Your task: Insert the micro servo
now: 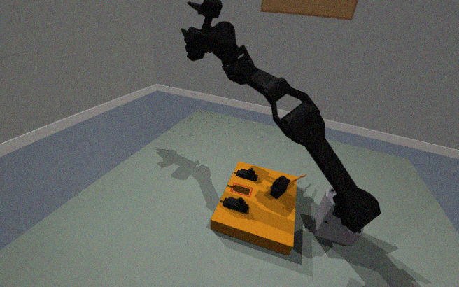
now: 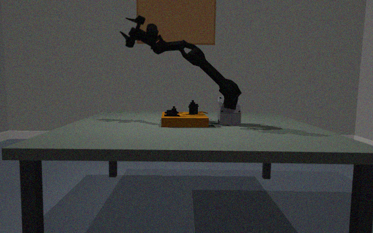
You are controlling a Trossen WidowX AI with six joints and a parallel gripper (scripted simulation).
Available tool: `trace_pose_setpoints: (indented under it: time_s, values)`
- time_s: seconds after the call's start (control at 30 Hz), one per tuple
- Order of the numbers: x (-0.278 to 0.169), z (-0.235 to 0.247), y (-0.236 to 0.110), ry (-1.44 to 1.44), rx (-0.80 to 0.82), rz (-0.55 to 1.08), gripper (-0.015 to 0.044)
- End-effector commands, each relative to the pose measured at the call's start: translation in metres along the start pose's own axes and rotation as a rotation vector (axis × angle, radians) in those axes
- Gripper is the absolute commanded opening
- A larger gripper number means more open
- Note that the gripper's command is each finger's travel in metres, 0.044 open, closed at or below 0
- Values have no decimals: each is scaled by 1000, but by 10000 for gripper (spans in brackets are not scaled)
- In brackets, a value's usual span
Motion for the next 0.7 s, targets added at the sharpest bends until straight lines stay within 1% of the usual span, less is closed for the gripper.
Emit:
trace_pose_setpoints:
  time_s: [0.0, 0.03, 0.17, 0.67]
  values:
    - [0, 0, 0, 3, 2, 3, 426]
    - [-1, 0, 0, 10, 7, 8, 440]
    - [-6, 2, -4, 69, 45, 59, 440]
    - [-33, 13, -30, 382, 201, 346, 440]
Point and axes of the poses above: the point midway between the two fingers, 35 mm back from their tips, its own y axis out along the fingers, its own z axis across the jaws, x = y × z, the point moved 10 cm from there along -y, back along the fingers, and after that the axes turned 13 degrees about y, right-handed, at the moved point
